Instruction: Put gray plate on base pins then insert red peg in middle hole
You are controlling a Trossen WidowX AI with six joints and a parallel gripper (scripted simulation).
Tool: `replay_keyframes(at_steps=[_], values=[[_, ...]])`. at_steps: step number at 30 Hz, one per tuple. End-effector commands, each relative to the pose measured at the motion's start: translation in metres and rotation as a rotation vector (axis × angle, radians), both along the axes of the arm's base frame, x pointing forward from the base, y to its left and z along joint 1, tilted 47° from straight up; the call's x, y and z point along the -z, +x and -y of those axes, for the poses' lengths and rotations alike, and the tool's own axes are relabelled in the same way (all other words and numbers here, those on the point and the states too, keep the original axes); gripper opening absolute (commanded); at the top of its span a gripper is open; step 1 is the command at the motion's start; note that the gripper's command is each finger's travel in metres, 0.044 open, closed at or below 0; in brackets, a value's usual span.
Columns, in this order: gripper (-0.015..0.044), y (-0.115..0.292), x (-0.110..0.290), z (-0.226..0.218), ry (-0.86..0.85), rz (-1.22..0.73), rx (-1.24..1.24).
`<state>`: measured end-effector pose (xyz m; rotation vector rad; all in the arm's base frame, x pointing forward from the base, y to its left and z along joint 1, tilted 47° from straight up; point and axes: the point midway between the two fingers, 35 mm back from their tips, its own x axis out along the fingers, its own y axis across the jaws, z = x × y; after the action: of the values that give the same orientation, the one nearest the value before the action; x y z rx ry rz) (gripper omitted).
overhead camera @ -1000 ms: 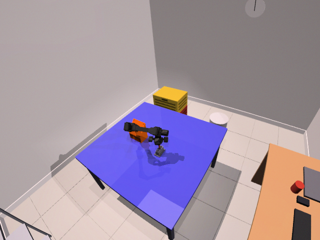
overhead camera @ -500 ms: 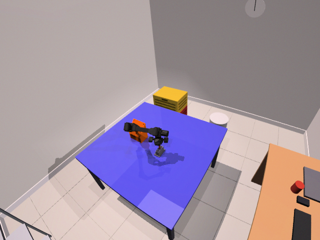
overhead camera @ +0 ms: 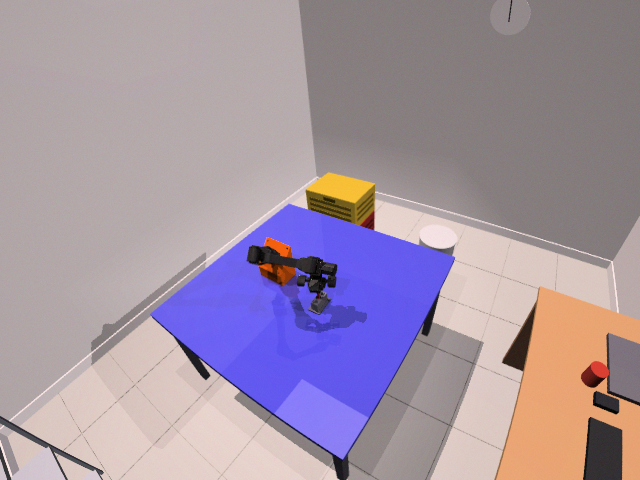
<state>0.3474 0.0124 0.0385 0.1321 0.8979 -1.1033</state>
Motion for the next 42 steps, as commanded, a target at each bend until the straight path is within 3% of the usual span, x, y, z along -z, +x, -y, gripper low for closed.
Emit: replay_keyframes(at_steps=[1, 21, 27, 42], values=[[0.0, 0.0002, -0.0004, -0.0002, 0.0, 0.001, 0.001], [0.0, -0.0002, 0.0012, 0.0009, 0.001, 0.003, 0.002], [0.015, -0.0002, 0.0012, 0.0009, 0.001, 0.003, 0.002], [0.015, -0.0014, -0.0016, -0.0025, -0.003, -0.001, -0.003]])
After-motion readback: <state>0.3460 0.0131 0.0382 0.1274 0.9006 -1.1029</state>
